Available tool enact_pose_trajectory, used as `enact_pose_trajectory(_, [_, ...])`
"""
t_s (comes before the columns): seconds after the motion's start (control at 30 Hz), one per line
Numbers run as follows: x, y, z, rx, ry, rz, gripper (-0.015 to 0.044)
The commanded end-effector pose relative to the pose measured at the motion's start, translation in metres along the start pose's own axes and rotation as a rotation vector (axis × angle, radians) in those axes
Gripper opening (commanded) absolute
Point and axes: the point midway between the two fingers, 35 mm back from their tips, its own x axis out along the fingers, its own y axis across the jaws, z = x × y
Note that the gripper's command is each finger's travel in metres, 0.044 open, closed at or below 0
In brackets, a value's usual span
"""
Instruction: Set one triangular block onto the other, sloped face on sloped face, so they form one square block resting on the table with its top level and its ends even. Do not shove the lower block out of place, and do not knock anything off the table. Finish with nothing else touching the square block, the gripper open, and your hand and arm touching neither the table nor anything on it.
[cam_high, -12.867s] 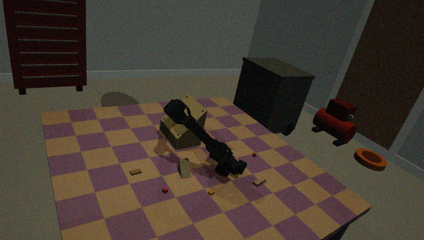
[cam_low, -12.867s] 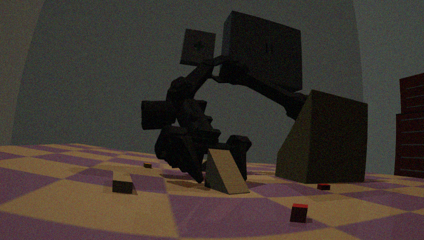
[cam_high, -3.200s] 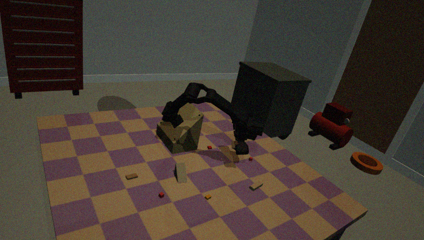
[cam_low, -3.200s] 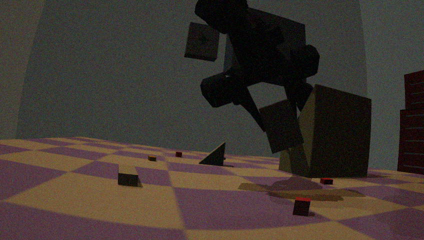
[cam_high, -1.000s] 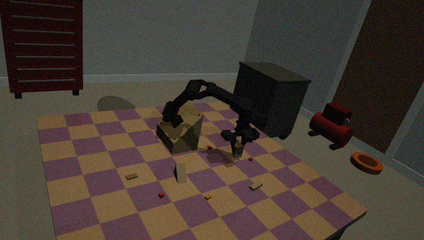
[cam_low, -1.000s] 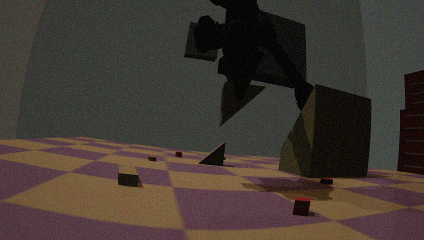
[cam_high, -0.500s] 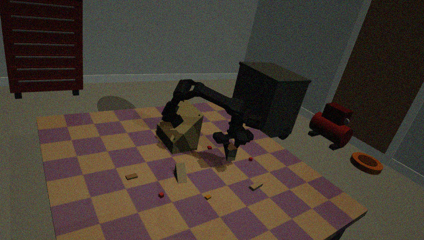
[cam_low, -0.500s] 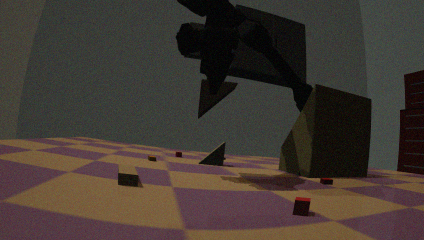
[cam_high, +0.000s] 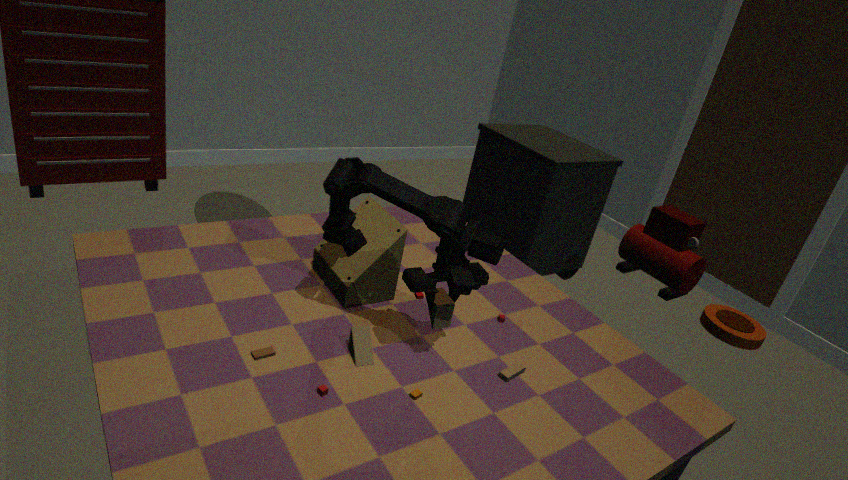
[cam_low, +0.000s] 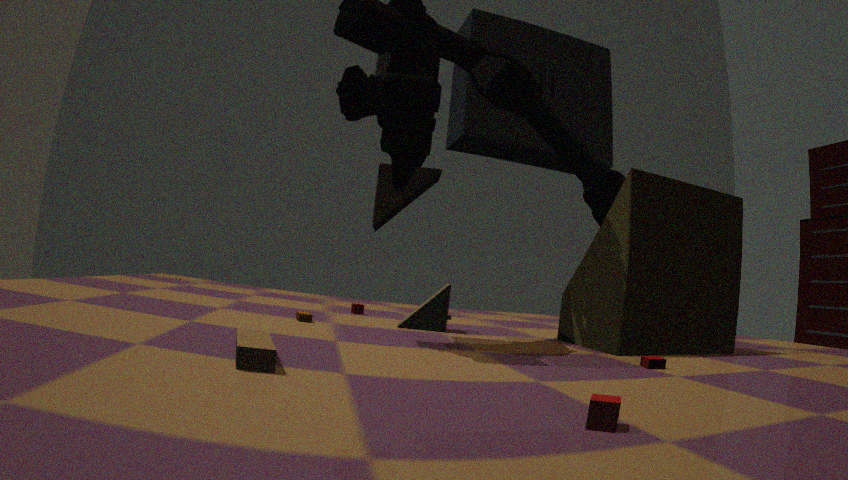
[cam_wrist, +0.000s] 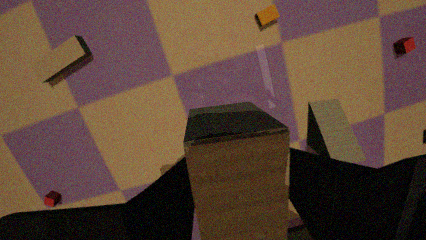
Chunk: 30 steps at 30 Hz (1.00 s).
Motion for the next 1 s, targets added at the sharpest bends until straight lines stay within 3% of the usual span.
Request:
enact_pose_trajectory(0.0, [-0.004,-0.019,0.004,-0.006,-0.006,-0.007,0.0])
enact_pose_trajectory(0.97, [-0.015,-0.148,0.013,0.0,-0.004,-0.047,0.0])
